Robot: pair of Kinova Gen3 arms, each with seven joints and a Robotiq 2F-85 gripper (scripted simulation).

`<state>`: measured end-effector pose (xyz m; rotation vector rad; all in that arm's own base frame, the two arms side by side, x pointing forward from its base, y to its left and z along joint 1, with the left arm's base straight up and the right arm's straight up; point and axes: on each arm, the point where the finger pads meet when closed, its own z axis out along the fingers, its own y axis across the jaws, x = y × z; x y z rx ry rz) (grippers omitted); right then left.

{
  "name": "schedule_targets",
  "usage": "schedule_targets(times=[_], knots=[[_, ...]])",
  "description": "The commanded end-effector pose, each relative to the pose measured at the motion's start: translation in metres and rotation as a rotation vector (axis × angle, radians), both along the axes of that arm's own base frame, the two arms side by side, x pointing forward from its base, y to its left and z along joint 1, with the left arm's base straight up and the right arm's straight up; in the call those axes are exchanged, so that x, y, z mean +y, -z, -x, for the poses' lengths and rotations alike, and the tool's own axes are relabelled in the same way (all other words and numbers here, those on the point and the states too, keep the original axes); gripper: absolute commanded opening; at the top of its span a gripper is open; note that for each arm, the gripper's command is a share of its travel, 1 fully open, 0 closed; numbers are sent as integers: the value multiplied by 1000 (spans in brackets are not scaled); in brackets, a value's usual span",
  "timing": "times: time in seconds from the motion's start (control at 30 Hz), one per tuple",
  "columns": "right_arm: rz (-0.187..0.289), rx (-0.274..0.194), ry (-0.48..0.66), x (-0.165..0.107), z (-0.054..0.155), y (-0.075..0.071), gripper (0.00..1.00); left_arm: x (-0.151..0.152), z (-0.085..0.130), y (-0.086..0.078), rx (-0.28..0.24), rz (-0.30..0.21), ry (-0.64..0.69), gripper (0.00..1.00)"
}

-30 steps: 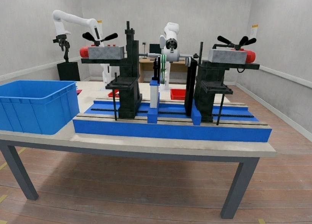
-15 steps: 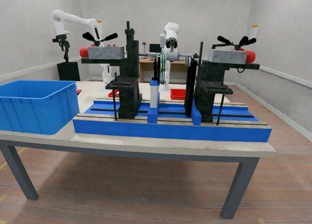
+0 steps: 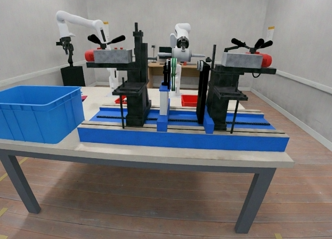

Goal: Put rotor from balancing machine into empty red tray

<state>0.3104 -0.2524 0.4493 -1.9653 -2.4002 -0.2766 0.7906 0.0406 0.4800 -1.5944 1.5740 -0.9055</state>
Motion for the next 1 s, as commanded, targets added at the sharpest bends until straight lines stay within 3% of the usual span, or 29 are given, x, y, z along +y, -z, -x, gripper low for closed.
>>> schedule_targets(times=[0.0, 0.97], knots=[[1, -2, 0, 0, 0, -1, 1000, 0, 0, -6, -6, -1, 0, 99], [1, -2, 0, 0, 0, -1, 1000, 0, 0, -44, -6, -1, 0, 99]])
